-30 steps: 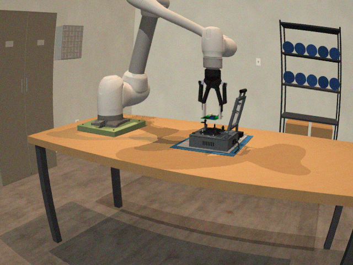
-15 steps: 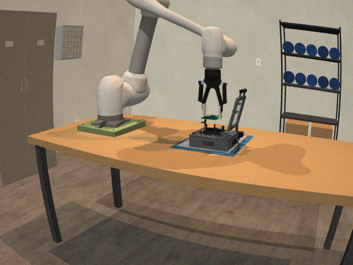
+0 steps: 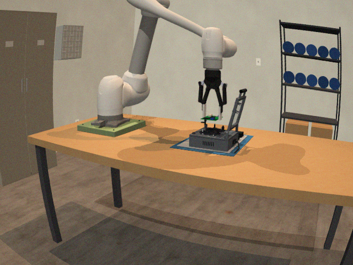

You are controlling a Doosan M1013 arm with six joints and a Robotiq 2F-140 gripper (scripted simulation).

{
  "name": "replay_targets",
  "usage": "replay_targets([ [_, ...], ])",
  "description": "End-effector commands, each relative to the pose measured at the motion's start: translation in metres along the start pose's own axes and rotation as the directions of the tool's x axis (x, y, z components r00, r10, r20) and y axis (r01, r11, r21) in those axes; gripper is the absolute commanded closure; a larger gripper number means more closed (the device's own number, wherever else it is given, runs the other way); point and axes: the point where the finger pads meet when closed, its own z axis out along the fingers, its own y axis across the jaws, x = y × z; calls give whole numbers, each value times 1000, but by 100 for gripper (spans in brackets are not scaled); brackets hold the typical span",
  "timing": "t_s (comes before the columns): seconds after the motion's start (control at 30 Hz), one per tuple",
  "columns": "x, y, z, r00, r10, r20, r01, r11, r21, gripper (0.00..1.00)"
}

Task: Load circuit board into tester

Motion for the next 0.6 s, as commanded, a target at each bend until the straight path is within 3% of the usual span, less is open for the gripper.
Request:
replay_targets([
  [0.0, 0, 0, 2, 1000, 0, 0, 0, 1000, 0, 54],
  [0.57, 0, 0, 29, 1000, 0, 0, 0, 1000, 0, 54],
])
